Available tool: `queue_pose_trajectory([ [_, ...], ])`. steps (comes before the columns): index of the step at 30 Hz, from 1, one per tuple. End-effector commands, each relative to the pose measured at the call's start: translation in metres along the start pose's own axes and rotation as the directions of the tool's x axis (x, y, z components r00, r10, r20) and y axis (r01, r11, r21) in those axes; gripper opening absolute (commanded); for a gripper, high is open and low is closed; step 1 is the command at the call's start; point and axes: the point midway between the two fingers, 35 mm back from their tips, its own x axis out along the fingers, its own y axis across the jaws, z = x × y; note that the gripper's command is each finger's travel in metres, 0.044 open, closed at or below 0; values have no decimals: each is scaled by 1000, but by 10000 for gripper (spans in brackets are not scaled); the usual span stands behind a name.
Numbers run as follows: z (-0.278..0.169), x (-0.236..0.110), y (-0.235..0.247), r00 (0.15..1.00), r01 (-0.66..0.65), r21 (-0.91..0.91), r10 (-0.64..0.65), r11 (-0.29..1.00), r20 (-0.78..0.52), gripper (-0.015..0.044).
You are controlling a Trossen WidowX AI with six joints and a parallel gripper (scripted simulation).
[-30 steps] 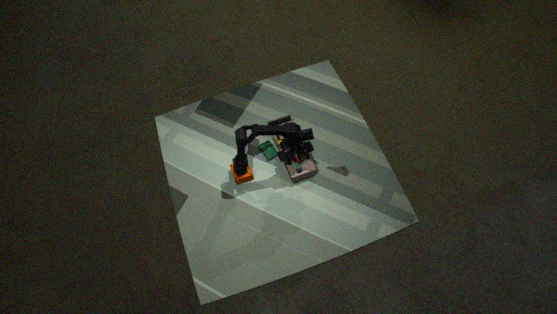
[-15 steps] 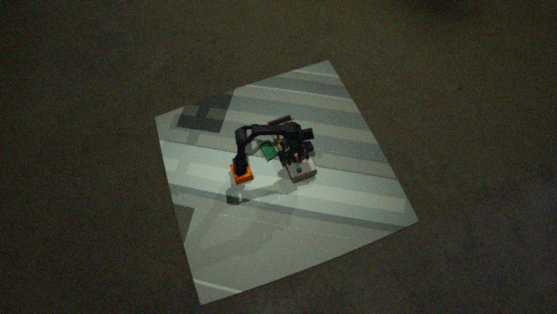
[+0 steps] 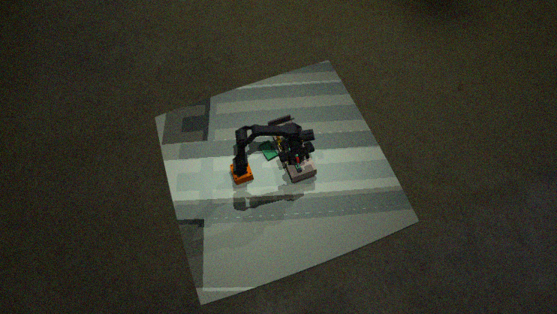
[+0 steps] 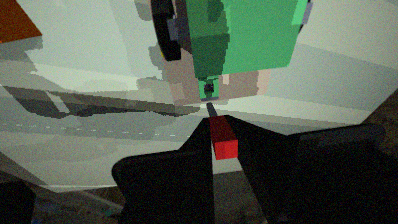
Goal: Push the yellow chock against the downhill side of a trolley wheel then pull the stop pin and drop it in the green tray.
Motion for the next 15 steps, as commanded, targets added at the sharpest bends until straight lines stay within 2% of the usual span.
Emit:
queue_pose_trajectory([
  [1, -8, 0, -1, 1000, 7, 2, -7, 1000, -7, 0],
  [15, -25, 0, -3, 1000, 7, 2, -7, 1000, -8, 0],
])
